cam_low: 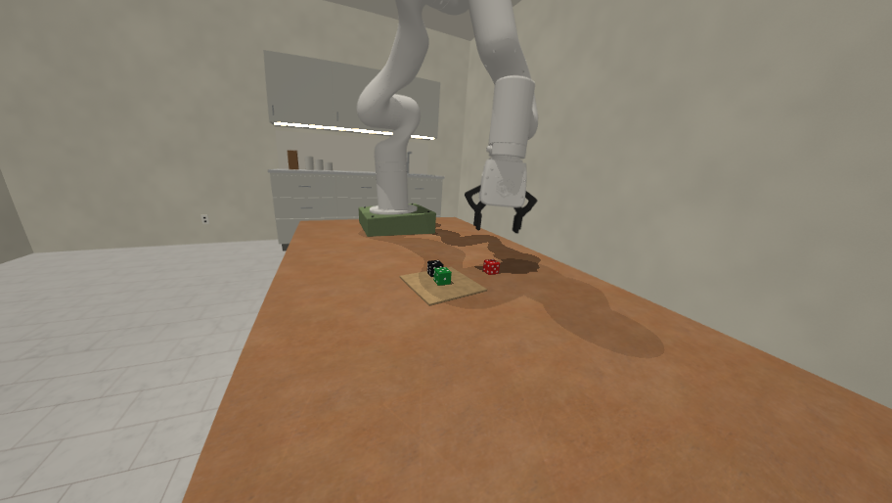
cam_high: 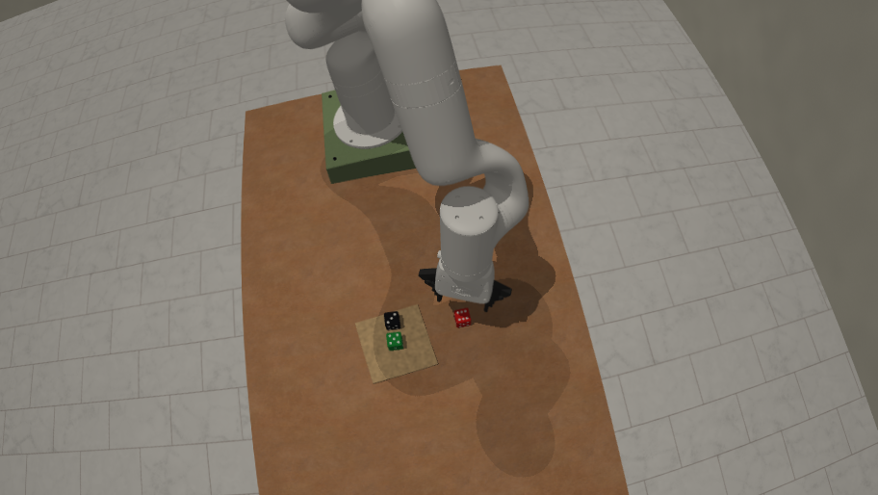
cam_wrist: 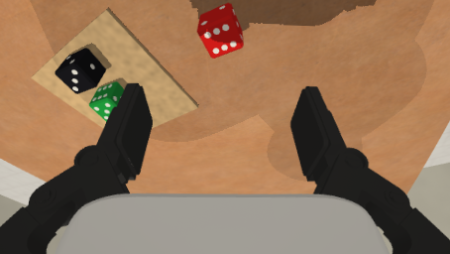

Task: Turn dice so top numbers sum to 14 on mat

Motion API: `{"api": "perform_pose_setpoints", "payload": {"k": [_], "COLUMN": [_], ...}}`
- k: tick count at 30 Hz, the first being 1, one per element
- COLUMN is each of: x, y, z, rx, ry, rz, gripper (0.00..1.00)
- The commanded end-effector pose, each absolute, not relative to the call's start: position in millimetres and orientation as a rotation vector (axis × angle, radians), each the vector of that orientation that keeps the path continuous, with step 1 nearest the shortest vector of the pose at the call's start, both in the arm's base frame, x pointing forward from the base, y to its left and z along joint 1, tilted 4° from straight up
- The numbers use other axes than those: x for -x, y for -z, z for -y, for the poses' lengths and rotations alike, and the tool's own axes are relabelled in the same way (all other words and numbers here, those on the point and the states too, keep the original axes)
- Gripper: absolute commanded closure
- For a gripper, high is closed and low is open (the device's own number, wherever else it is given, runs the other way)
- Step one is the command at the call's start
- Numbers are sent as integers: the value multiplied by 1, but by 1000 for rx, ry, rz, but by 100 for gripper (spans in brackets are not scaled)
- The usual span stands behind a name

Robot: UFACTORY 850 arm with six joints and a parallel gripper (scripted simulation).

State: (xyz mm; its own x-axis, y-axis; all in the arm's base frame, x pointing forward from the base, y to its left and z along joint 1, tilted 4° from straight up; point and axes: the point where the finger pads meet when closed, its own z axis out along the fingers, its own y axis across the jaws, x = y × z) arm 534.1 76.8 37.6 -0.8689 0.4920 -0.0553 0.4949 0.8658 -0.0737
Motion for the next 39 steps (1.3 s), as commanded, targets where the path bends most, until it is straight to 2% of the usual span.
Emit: {"api": "perform_pose_setpoints", "payload": {"k": [1,15,16,39], "x": [-535,-535,-535,-535], "y": [-35,-29,-29,-29], "z": [-76,-73,-73,-73], "rx": [-568,-124,-124,-124], "ry": [104,105,105,105], "rz": [-3078,-3137,-3137,-3137], "gripper": [0,0,53,53]}}
